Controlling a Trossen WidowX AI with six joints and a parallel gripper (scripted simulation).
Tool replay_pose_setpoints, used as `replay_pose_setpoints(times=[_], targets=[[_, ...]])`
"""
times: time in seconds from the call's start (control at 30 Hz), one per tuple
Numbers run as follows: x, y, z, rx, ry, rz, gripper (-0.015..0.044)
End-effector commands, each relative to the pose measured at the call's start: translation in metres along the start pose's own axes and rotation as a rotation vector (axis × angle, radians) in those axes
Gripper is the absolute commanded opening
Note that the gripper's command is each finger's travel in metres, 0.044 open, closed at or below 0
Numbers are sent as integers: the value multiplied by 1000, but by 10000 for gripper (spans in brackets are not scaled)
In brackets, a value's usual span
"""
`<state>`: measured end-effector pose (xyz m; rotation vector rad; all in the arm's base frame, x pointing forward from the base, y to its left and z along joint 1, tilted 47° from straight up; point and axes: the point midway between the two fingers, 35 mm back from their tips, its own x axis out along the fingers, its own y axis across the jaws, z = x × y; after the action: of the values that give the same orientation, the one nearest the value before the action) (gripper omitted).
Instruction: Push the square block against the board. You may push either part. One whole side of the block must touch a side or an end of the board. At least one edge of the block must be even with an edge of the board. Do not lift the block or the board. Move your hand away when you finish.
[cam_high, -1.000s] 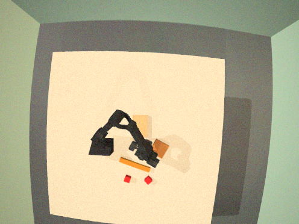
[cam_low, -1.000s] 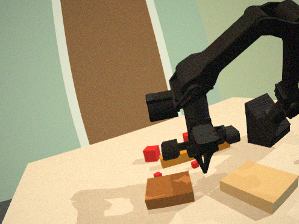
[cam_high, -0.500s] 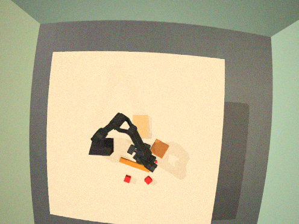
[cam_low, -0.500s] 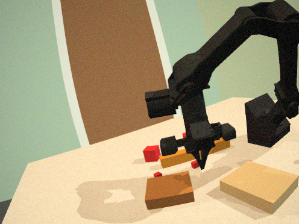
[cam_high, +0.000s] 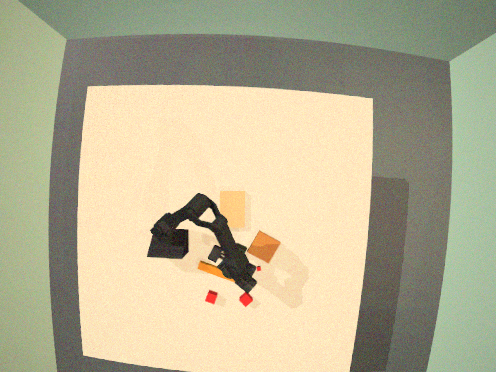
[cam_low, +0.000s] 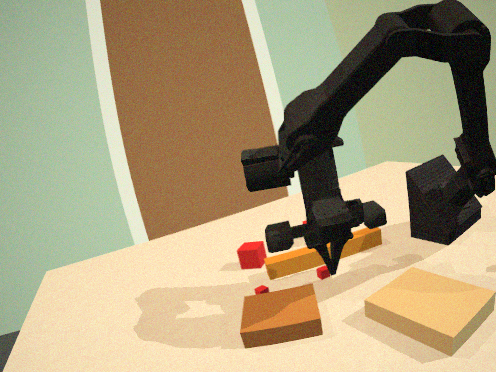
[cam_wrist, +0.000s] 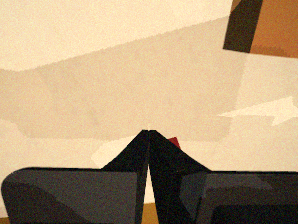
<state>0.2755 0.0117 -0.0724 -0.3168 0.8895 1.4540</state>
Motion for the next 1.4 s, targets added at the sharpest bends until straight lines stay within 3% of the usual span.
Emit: replay_pose_setpoints(times=[0.0, 1.17, 1.37], targets=[[1, 1, -7, -4, 5, 2, 0], [2, 0, 44, -5, -1, 5, 0], [-53, 0, 38, -5, 1, 4, 0]])
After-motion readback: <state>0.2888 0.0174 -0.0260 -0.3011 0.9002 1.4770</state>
